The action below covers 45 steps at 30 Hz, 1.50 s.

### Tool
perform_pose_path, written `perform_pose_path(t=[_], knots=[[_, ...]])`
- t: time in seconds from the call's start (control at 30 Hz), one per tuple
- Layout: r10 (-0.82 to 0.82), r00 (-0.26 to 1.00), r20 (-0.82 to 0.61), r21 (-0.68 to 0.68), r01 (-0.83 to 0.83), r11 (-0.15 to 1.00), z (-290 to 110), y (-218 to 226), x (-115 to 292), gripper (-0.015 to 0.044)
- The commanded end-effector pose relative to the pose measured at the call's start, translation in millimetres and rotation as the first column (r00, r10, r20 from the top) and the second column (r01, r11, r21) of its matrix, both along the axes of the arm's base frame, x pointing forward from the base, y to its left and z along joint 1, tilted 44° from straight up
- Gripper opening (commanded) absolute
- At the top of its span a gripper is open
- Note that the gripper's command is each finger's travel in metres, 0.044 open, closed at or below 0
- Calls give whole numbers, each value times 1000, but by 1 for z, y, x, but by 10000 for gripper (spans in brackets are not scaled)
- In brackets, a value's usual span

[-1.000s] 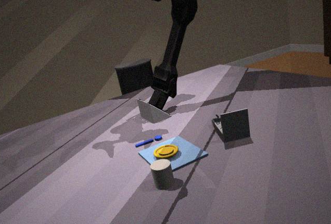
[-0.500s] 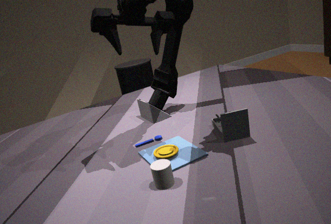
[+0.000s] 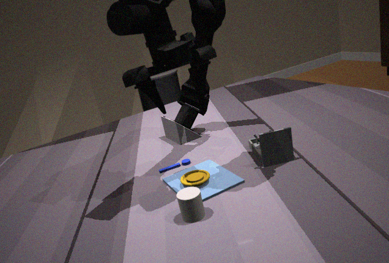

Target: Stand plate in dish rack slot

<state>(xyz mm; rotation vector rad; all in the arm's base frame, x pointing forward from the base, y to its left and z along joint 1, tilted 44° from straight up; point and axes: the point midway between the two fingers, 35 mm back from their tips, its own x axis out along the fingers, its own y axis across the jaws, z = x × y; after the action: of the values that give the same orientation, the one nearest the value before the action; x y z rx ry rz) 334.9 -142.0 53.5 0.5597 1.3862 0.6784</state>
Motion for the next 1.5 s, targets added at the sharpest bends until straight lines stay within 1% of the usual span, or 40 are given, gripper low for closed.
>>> perform_pose_path(t=[0.0,0.13,0.23,0.43,1.47], knots=[[29,999,-19,0,-29,1000,-8,8,1,400],[115,989,-91,-40,-119,992,-64,56,1,400],[145,982,-118,-56,-152,987,-84,75,-2,400],[145,982,-118,-56,-153,987,-86,73,-5,400],[146,982,-118,-55,-153,987,-124,105,-13,400]])
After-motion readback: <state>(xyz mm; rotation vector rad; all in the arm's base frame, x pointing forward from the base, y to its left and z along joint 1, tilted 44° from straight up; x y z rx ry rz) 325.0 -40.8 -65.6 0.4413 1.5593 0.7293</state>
